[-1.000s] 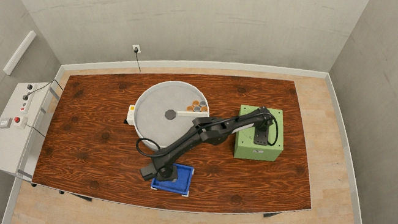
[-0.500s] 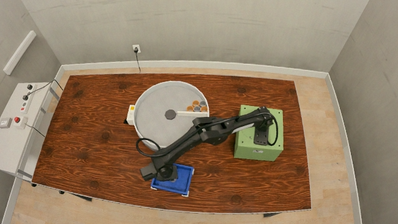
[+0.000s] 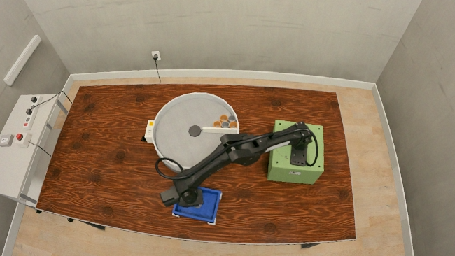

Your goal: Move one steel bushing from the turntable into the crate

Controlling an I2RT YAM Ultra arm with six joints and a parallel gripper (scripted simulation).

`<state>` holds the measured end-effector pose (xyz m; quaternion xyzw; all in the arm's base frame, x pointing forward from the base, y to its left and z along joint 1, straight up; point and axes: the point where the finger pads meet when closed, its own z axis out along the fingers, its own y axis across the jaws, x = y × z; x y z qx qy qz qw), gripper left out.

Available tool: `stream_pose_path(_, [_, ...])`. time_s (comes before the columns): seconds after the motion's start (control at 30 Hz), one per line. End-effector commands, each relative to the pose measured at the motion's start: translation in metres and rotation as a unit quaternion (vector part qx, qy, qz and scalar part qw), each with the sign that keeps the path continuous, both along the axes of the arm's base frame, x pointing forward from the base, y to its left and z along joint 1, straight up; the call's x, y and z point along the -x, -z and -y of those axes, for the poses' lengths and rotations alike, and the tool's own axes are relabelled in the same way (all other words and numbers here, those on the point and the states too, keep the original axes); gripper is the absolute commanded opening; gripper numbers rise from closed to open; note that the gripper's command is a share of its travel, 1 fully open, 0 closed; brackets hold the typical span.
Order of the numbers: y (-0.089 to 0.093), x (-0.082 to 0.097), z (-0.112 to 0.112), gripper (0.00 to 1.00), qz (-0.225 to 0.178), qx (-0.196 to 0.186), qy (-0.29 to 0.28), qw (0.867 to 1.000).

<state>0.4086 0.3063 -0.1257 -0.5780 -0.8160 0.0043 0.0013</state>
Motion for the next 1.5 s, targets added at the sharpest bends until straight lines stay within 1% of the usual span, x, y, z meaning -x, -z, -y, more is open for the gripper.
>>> stream_pose_path(0.0, [-0.026,-0.012,-0.010,0.16,0.023,-0.013,-0.002,1.000])
stream_pose_path(0.37, [-0.026,-0.012,-0.010,0.16,0.023,-0.013,-0.002,1.000])
stream_pose_path(0.53, [-0.033,-0.012,-0.011,0.16,0.025,-0.015,-0.002,1.000])
stream_pose_path(0.6, [-0.033,-0.012,-0.011,0.16,0.025,-0.015,-0.002,1.000])
stream_pose_path(0.9, [-0.061,-0.011,-0.010,0.16,0.025,-0.015,-0.002,1.000])
stream_pose_path(1.1, [-0.090,-0.010,-0.009,0.16,0.025,-0.015,-0.002,1.000])
stream_pose_path(1.17, [-0.090,-0.010,-0.009,0.16,0.025,-0.015,-0.002,1.000])
stream_pose_path(1.3, [-0.106,-0.009,-0.009,0.16,0.025,-0.015,-0.002,1.000])
stream_pose_path(1.47, [-0.116,-0.009,-0.008,0.16,0.025,-0.015,-0.002,1.000])
